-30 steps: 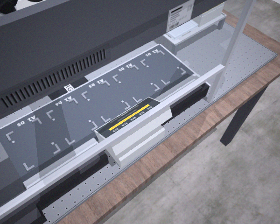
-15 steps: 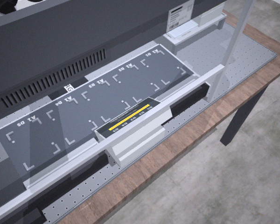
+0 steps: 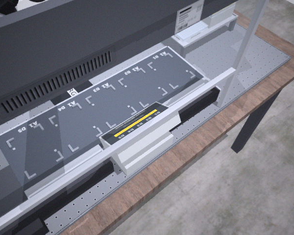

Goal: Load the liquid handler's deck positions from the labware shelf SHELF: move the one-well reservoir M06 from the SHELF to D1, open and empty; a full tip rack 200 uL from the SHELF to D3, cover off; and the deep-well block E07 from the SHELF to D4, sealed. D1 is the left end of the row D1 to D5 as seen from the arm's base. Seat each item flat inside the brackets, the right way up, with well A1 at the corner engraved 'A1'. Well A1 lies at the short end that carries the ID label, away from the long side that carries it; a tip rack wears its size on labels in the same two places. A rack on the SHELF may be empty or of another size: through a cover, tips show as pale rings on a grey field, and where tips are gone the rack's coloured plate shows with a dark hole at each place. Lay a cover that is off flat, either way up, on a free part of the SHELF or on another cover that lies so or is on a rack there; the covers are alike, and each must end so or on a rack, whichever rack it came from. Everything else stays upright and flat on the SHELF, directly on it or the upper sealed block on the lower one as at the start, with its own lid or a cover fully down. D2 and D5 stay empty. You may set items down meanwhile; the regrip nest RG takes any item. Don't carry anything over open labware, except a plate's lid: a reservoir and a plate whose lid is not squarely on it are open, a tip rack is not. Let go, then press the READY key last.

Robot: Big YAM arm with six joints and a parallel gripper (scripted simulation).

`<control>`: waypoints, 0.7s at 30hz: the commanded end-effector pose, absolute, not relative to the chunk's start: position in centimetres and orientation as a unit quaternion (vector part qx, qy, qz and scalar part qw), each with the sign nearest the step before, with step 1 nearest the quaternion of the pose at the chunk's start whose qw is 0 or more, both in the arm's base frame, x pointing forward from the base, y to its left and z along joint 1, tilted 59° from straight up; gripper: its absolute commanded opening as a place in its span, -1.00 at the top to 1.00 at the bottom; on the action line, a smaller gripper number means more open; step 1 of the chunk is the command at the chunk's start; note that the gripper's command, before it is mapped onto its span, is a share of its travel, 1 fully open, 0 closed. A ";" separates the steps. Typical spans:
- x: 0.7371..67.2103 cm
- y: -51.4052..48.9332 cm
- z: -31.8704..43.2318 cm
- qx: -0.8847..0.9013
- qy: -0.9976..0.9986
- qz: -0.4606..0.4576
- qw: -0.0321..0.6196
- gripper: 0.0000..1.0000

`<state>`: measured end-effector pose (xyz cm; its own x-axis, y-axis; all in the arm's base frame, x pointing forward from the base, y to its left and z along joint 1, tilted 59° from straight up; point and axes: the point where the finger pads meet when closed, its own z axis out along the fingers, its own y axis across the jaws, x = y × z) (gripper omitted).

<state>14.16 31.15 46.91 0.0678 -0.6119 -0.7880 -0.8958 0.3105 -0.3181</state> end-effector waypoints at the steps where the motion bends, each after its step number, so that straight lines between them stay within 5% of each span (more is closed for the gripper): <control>1: 12.9 29.3 51.3 -0.551 0.650 0.178 0.493 1.00; 21: 11.7 27.0 52.5 -0.551 0.651 0.179 0.491 1.00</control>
